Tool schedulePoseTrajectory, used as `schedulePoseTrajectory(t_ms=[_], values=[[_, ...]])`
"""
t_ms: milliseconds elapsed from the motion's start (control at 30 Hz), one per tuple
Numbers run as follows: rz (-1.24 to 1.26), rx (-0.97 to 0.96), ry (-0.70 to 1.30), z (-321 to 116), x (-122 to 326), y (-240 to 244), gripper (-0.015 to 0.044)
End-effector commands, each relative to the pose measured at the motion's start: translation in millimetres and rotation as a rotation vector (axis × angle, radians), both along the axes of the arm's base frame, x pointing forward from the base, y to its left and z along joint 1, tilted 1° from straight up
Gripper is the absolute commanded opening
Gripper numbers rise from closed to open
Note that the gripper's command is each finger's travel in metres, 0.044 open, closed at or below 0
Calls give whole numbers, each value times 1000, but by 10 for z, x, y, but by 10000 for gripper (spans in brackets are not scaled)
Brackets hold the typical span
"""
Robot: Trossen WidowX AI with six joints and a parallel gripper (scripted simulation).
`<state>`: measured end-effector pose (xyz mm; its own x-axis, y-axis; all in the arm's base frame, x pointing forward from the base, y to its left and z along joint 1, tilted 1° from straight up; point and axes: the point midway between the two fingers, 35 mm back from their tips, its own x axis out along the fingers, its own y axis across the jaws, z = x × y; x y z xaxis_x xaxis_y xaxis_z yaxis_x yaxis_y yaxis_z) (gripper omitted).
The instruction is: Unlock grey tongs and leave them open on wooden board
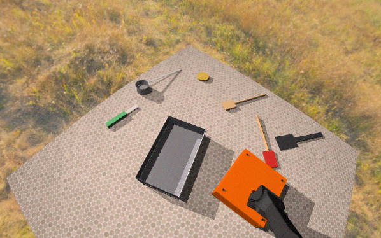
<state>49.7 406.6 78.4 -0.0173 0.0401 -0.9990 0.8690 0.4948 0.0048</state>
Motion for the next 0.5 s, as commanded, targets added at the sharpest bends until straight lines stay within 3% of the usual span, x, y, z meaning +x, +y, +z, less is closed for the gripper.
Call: schedulePoseTrajectory(t_ms=[0,467], values=[[-16,-2,4,-5,-18,8,-150],[-83,169,121,28,26,106,-150]])
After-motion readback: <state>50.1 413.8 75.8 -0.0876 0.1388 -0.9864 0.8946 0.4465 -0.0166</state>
